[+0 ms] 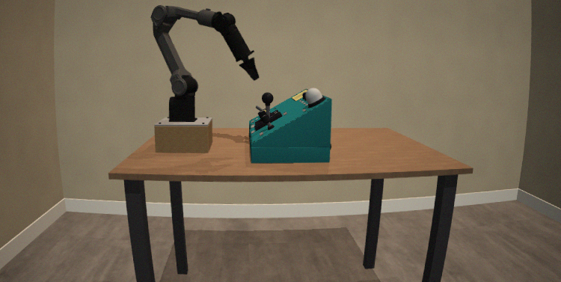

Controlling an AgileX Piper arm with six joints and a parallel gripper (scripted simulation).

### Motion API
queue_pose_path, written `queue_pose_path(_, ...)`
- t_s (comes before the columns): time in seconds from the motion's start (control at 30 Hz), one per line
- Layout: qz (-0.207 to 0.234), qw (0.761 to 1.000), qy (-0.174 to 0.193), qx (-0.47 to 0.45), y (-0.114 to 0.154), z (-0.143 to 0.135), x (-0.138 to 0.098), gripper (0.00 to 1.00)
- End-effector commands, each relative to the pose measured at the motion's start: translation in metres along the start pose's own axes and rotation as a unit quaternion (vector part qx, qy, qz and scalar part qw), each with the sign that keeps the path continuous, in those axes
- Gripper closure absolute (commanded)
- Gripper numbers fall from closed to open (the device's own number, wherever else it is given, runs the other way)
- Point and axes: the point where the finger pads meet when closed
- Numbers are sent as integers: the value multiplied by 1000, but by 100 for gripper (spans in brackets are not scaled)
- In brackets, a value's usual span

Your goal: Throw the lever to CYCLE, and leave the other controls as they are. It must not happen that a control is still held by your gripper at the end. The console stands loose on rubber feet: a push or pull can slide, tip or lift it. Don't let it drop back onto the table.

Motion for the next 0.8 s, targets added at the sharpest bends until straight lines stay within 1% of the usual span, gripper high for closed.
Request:
queue_pose_path(0.0,-1,1000,1,0,-1,0,-6,6)
queue_pose_path(0.2,-1,1000,1,0,-1,0,-11,6)
queue_pose_path(0.23,-1,1000,1,0,-1,0,-11,0)
queue_pose_path(0.77,-1,1000,1,0,-1,0,-11,0)
Point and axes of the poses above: the point where the finger pads meet when closed, its own x axis out along the fingers, its own z axis across the jaws, y = z × x
